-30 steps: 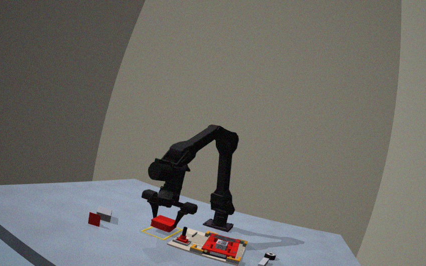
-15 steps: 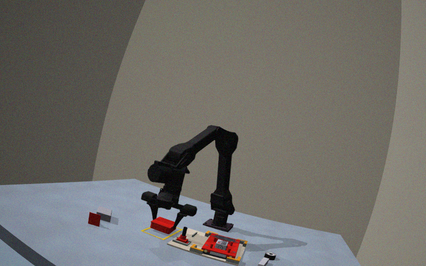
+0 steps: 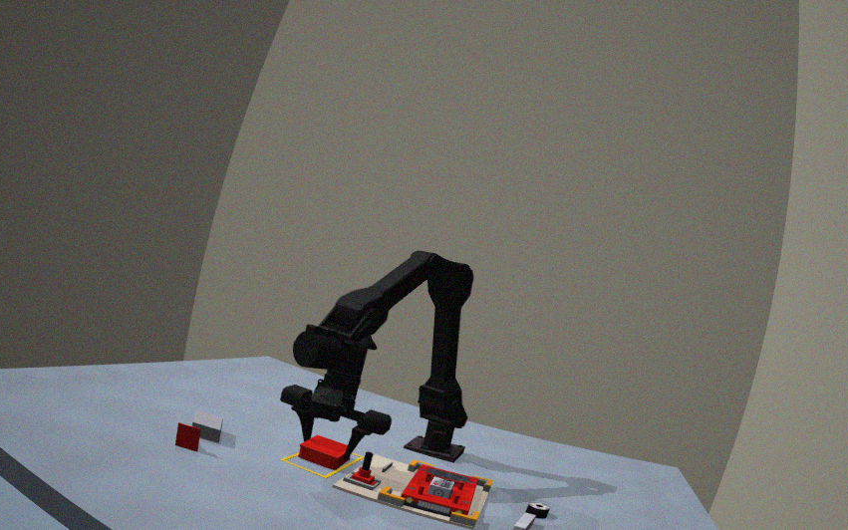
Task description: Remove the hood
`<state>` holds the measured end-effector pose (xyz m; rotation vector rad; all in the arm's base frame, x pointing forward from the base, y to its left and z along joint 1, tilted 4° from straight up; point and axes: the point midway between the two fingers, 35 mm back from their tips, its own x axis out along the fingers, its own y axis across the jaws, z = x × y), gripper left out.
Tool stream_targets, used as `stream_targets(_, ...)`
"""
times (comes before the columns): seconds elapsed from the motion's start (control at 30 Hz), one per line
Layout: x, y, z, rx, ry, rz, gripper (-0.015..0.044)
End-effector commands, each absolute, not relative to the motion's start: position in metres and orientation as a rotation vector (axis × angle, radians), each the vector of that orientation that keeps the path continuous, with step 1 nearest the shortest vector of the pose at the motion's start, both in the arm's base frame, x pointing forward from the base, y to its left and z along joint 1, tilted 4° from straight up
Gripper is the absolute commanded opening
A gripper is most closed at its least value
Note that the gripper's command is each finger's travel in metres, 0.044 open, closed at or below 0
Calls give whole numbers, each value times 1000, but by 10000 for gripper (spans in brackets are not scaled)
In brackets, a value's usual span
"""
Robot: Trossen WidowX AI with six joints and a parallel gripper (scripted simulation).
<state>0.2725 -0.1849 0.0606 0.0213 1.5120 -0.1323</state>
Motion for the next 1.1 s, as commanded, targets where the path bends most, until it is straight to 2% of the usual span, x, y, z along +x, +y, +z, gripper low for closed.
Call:
stream_targets(0.0,273,-185,61,21,1512,-132,53)
stream_targets(0.5,273,-185,62,21,1512,-132,440)
stream_targets(0.83,270,-180,131,21,1520,-133,440)
stream_targets(1.07,270,-180,132,21,1521,-133,440)
